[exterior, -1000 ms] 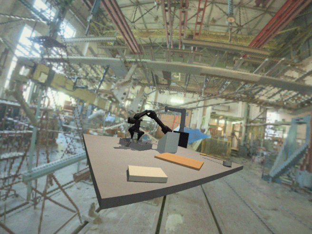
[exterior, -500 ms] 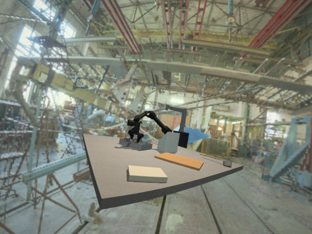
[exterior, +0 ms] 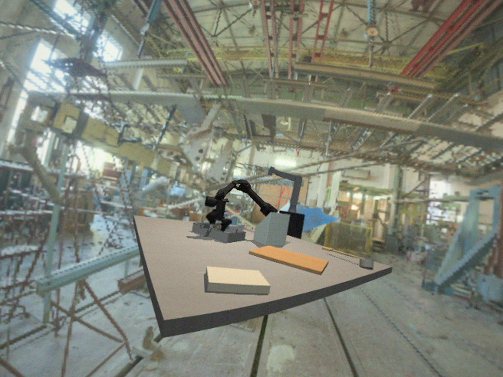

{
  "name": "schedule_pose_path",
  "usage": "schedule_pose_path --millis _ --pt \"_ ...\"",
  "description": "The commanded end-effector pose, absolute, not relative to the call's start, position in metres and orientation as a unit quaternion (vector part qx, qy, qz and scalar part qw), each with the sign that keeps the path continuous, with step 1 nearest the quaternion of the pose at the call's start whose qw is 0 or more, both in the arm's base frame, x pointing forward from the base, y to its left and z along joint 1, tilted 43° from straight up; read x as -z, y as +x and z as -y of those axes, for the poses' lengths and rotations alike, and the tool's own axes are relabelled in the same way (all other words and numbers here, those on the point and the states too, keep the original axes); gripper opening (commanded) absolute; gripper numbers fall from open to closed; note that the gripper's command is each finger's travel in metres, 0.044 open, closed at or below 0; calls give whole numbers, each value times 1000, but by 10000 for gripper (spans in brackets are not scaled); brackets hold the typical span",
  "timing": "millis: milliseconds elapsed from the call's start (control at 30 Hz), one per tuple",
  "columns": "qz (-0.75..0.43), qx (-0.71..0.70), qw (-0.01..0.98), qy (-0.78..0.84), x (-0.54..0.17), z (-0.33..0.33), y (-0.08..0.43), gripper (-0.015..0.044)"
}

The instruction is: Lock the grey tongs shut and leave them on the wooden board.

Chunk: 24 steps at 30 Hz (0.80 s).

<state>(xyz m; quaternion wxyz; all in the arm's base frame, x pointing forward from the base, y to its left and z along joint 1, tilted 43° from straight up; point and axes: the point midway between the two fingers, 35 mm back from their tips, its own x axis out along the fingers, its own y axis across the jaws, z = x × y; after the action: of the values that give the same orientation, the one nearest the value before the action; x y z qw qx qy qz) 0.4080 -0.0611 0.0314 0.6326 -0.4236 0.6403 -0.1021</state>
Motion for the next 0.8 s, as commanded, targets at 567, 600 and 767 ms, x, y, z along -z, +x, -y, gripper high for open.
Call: schedule_pose_path --millis 567,600,767 --pt "-640 102 633 -424 -32 61 408 294" --pt "-640 102 633 -424 -32 61 408 287" --pt "-640 102 633 -424 -32 61 408 254"
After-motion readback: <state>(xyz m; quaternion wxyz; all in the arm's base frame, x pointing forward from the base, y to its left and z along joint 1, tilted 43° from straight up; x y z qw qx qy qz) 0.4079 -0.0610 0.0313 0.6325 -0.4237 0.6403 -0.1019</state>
